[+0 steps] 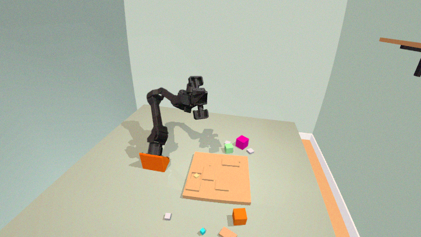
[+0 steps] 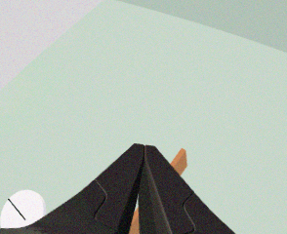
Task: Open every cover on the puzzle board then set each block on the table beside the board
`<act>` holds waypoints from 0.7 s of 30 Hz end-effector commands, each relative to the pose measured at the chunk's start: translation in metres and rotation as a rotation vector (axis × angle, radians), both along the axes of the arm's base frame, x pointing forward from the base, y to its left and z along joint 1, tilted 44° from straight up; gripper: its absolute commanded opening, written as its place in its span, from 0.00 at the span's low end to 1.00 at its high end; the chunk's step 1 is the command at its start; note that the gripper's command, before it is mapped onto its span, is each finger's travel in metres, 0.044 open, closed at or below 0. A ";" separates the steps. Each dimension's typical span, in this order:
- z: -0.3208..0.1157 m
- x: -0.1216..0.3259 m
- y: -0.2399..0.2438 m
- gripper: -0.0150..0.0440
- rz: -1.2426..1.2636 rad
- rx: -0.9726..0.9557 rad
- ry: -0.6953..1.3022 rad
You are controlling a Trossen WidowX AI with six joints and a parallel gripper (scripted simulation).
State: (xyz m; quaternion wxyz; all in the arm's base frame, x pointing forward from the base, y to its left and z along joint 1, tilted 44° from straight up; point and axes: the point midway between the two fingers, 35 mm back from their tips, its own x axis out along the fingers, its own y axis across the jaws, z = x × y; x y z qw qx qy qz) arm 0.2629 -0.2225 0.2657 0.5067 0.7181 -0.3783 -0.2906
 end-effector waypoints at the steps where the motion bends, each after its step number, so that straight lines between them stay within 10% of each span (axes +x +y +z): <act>1: -0.015 0.014 -0.002 0.25 0.047 -0.016 0.154; 21: -0.102 0.069 0.002 0.25 0.445 -0.133 0.913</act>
